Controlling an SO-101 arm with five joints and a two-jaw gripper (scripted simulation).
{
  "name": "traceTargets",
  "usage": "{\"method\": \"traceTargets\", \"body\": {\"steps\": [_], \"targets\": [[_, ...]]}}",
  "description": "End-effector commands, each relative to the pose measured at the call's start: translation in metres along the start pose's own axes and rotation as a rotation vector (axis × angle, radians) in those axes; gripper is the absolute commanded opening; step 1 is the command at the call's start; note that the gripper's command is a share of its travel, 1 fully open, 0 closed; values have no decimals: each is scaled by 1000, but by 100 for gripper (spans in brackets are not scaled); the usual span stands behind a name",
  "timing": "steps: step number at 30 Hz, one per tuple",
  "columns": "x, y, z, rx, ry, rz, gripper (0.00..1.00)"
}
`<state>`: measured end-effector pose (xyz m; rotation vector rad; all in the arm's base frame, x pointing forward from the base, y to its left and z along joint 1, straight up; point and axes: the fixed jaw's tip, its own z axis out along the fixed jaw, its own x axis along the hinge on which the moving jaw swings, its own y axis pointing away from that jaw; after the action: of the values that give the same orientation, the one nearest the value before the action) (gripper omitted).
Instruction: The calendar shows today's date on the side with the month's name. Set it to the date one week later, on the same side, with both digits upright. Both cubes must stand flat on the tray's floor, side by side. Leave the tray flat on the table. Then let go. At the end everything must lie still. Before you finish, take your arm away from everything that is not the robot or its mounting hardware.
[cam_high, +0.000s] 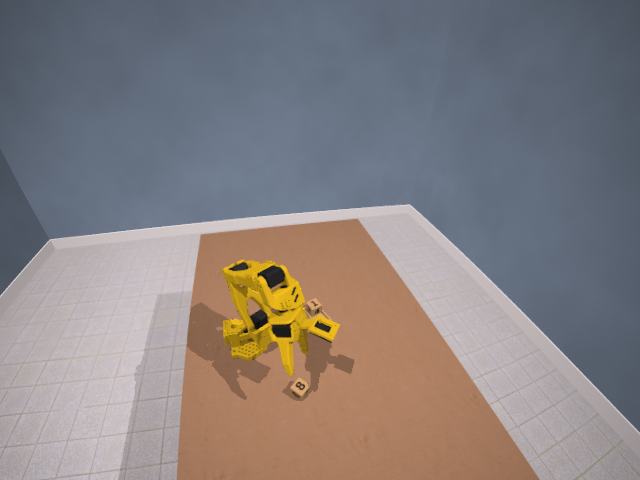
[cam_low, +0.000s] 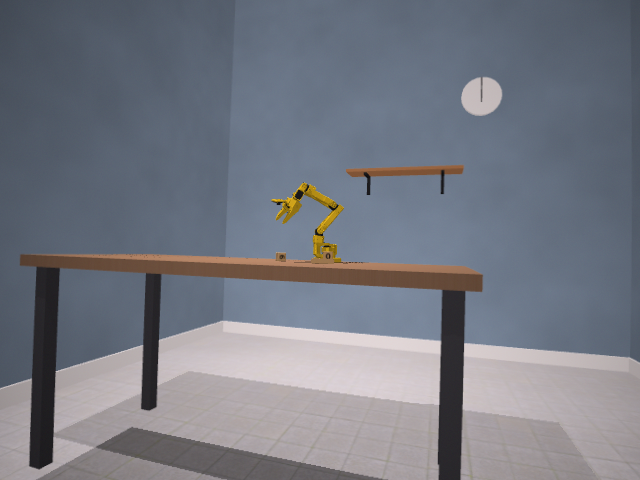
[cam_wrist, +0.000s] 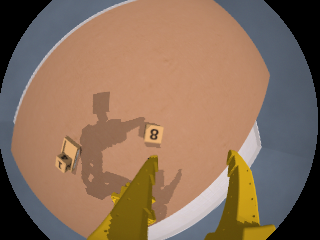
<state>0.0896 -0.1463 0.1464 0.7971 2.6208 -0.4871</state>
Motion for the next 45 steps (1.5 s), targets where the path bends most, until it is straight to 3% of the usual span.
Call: {"method": "traceTargets", "body": {"steps": [1,6,21,36,45], "targets": [[-1,-3,-3,27,-36,-119,35],[1,-4,-1,31,-33,-225,35],[13,-8,6,50,-12,-802,35],[20,-11,11,58,7,-1177,35],[22,-12,12,59,12,-1274,35]]}}
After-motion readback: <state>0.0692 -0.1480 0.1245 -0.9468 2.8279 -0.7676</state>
